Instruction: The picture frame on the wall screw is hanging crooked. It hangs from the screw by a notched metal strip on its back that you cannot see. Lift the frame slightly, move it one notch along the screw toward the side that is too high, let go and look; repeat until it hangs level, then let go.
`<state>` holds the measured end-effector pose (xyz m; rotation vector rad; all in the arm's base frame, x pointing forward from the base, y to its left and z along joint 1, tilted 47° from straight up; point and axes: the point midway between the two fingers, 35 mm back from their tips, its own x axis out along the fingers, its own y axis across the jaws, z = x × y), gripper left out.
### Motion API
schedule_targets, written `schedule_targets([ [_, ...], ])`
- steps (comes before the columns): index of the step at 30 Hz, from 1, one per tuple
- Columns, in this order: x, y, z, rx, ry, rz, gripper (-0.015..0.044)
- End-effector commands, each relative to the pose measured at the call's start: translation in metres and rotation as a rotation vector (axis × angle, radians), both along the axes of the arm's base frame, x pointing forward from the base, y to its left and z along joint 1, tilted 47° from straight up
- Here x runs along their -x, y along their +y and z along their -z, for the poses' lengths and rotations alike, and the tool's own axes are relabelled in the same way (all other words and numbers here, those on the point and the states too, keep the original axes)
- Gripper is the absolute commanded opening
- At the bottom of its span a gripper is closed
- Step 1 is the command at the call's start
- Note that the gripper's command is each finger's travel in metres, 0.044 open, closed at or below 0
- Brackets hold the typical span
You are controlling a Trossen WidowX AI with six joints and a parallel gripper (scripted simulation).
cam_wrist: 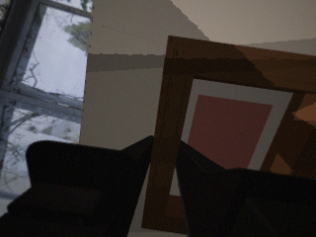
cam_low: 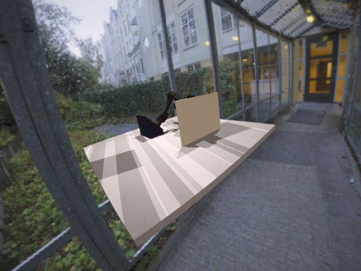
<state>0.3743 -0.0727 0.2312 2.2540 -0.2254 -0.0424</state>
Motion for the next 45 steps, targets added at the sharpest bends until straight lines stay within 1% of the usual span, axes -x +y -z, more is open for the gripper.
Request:
schedule_targets([
  [1, 0.0004, -0.0013, -0.0009, -0.004, -0.005, 0.003, 0.0000],
  [45, 0.0001, -0.0022, 0.0066, -0.004, -0.005, 0.003, 0.0000],
])
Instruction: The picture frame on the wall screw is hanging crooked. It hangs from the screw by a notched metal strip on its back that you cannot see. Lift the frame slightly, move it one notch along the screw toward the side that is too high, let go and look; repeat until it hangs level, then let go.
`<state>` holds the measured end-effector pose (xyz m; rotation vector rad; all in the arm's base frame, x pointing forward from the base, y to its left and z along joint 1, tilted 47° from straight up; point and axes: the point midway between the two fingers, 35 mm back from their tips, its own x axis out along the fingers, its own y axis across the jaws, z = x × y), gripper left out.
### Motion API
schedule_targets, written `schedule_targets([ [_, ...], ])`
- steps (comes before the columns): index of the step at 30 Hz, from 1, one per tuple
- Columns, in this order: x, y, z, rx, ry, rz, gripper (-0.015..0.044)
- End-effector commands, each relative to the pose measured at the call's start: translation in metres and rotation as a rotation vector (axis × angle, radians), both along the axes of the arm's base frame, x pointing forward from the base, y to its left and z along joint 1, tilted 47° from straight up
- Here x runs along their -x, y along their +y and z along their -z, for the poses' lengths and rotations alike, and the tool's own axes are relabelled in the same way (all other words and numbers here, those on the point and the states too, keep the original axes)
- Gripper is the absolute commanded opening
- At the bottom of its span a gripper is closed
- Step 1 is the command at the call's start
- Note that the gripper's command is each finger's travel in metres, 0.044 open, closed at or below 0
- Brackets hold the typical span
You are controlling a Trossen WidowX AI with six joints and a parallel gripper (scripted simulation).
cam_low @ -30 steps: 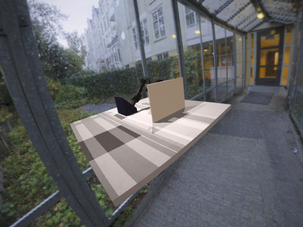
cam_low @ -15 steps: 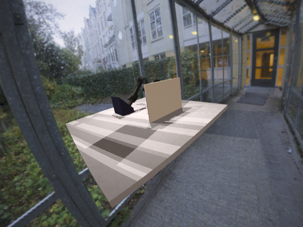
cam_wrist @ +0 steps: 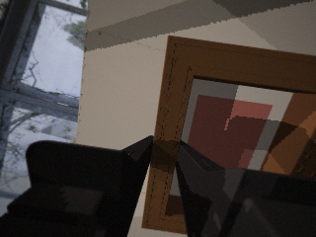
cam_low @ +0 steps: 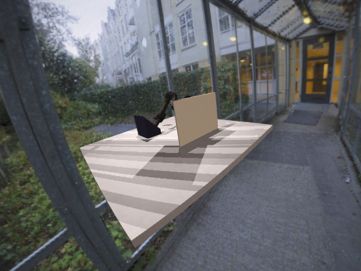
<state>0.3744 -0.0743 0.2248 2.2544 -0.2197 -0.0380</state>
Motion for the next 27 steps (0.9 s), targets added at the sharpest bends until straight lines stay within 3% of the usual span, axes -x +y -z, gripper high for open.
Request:
schedule_targets([
  [1, 0.0002, -0.0004, 0.0005, -0.004, -0.004, 0.008, 0.0000],
  [27, -0.0001, 0.0004, 0.0011, -0.072, -0.014, -0.001, 0.0000],
])
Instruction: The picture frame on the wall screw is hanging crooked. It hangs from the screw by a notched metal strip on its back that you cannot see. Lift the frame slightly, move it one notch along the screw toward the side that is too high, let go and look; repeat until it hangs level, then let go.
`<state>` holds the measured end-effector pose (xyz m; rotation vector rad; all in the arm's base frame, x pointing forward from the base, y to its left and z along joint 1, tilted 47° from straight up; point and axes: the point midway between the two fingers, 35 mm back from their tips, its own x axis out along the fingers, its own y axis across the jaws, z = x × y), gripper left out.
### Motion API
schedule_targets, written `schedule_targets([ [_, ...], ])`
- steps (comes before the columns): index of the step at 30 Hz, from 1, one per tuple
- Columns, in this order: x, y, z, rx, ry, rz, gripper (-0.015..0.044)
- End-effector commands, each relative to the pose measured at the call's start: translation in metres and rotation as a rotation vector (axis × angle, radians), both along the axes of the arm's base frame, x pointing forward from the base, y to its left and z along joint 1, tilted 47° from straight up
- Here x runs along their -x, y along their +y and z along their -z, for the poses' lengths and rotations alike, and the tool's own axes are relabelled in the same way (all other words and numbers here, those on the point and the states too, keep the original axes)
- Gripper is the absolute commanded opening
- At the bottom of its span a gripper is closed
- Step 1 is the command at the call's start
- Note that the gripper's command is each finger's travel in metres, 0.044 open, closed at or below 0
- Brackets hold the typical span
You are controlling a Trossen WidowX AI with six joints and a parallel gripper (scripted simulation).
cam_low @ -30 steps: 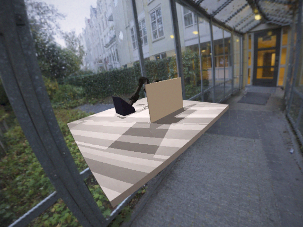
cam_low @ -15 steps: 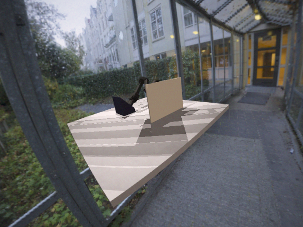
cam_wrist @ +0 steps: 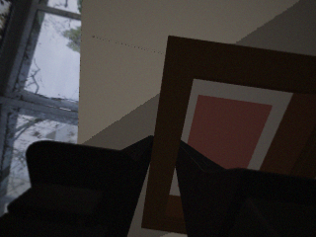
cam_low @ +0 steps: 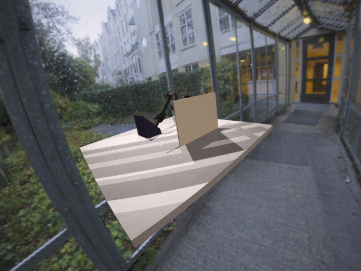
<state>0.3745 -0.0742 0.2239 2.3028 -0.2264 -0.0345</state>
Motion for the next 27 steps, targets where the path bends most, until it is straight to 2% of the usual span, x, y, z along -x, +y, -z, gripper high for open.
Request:
schedule_targets([
  [1, 0.0000, 0.0003, 0.0002, -0.024, -0.005, -0.001, 0.0000],
  [15, -0.0001, 0.0003, 0.0005, -0.096, -0.018, -0.005, 0.0000],
  [25, -0.0001, 0.0000, 0.0003, -0.079, -0.014, -0.004, 0.0260],
  [27, -0.0001, 0.0000, 0.0003, -0.079, -0.014, -0.004, 0.0260],
])
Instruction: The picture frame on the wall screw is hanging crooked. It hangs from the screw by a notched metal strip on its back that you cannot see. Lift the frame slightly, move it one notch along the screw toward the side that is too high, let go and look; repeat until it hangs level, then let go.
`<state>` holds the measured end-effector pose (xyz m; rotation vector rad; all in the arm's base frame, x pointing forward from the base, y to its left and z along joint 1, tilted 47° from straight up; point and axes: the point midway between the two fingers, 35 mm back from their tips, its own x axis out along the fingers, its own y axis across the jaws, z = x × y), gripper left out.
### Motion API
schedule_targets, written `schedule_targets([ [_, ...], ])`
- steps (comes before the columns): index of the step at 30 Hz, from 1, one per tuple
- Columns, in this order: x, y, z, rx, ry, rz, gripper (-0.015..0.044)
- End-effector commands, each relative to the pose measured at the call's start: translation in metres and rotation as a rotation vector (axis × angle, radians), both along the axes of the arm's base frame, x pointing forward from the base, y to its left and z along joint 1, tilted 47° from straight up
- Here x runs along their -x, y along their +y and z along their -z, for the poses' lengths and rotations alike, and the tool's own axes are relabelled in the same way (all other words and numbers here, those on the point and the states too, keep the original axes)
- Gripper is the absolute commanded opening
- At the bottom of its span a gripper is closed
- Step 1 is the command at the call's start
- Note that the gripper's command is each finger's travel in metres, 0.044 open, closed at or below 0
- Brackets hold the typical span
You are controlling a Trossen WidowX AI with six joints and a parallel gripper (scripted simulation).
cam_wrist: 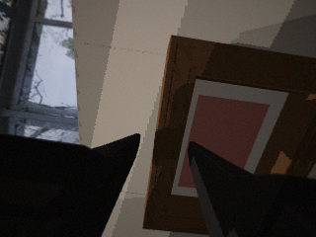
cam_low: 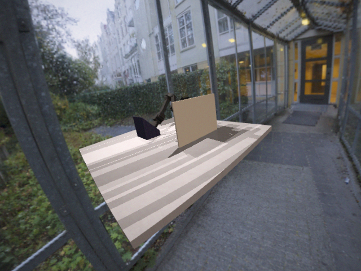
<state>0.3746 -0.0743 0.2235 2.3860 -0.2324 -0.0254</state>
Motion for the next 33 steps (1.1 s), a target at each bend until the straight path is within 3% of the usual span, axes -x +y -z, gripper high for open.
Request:
schedule_targets([
  [1, 0.000, 0.000, 0.000, 0.003, 0.000, 0.000, 0.0260],
  [14, 0.088, 0.018, 0.003, 0.112, 0.022, 0.010, 0.0260],
  [19, 0.098, 0.020, 0.008, 0.125, 0.025, 0.011, 0.0260],
  [22, 0.098, 0.019, -0.004, 0.146, 0.020, 0.005, 0.0260],
  [33, 0.166, 0.026, -0.029, 0.365, 0.071, 0.011, 0.0260],
])
